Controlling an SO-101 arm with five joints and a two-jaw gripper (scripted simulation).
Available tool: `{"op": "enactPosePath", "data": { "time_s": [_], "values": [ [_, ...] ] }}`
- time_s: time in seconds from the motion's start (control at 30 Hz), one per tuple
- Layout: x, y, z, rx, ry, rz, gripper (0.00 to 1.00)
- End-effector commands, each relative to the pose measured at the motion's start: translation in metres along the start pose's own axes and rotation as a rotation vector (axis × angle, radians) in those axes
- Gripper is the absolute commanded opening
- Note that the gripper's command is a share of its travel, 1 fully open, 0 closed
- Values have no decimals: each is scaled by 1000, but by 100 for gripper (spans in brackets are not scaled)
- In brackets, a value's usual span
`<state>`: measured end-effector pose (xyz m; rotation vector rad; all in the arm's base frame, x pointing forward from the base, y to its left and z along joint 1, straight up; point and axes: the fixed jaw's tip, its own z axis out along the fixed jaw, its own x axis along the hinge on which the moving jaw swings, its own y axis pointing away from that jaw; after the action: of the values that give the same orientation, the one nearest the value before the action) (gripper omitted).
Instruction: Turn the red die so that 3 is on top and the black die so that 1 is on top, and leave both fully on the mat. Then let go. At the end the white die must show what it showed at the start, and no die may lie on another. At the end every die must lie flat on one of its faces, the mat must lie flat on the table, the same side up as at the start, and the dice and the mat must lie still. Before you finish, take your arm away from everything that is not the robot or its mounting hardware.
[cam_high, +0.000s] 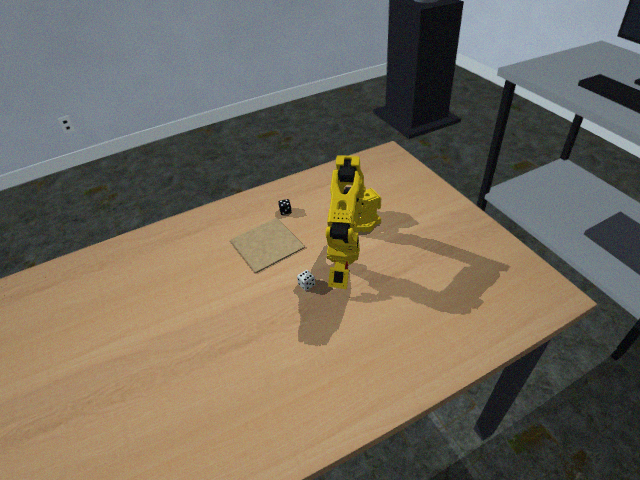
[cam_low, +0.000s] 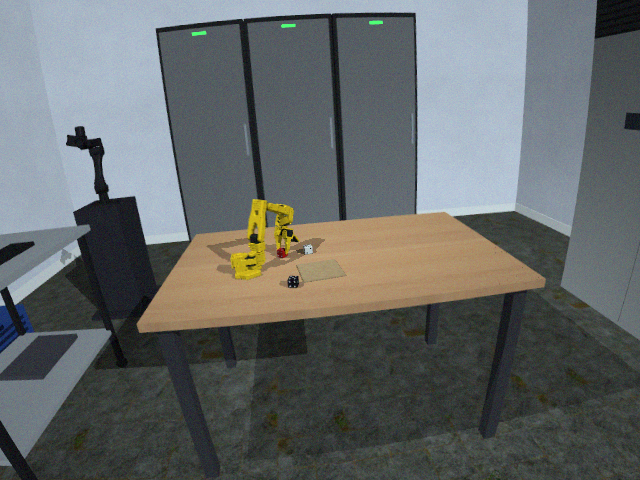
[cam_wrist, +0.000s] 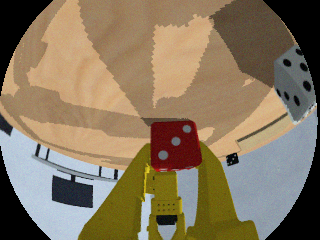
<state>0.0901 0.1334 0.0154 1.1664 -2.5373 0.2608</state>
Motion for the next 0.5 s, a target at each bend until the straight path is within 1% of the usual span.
{"op": "enactPosePath", "data": {
  "time_s": [0.0, 0.13, 0.23, 0.33, 0.47],
  "values": [
    [-4, -1, -5, -6, -34, -2, 0],
    [-3, -1, -5, -6, -37, -1, 0],
    [-3, -1, -8, -7, -56, -1, 0],
    [-1, -1, -14, -9, -96, -1, 0],
    [3, 0, -26, -13, -178, 0, 0]
  ]
}}
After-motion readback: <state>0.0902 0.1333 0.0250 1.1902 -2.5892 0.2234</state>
